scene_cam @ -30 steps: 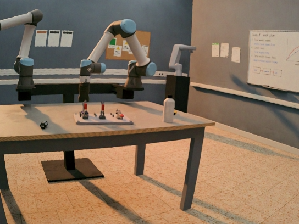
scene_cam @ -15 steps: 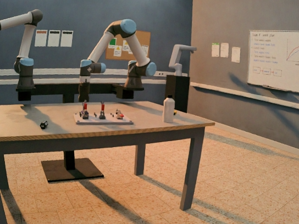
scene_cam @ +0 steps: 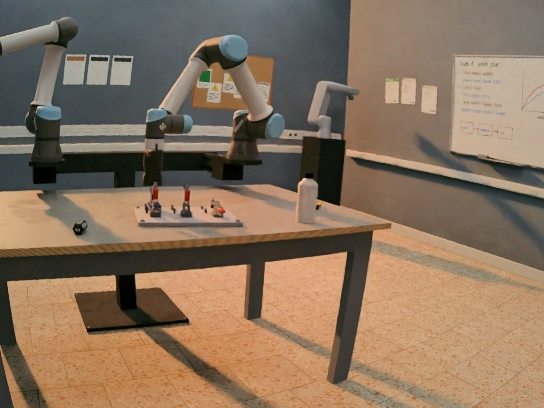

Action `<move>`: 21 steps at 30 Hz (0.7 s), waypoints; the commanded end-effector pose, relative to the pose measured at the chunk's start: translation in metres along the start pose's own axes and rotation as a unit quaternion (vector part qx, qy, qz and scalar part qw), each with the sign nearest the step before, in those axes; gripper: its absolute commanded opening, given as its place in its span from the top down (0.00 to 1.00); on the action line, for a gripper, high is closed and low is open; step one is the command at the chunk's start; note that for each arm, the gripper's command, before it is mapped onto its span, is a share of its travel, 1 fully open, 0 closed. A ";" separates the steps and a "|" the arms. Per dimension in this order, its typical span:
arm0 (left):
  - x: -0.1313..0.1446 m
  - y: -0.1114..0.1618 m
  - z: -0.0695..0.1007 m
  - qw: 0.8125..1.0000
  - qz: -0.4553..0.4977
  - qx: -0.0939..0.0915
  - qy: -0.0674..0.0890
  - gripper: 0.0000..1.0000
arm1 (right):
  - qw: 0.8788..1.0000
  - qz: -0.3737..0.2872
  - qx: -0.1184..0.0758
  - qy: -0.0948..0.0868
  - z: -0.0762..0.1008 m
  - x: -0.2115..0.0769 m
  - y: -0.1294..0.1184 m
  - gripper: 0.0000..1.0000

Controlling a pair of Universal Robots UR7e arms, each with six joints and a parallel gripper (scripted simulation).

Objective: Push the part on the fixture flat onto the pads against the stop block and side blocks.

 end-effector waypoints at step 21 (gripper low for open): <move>0.002 -0.001 -0.005 1.000 -0.001 0.001 -0.001 1.00 | 1.000 -0.001 0.000 0.000 0.000 -0.001 0.001 0.00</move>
Point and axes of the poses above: on each arm, the point where the finger pads meet when closed, its own z axis back along the fingers, its own x axis across the jaws, y = z × x, the point moved 1 cm from there along z, back along the fingers, and after that the axes turned 3 degrees about z, right-handed, at the moved point
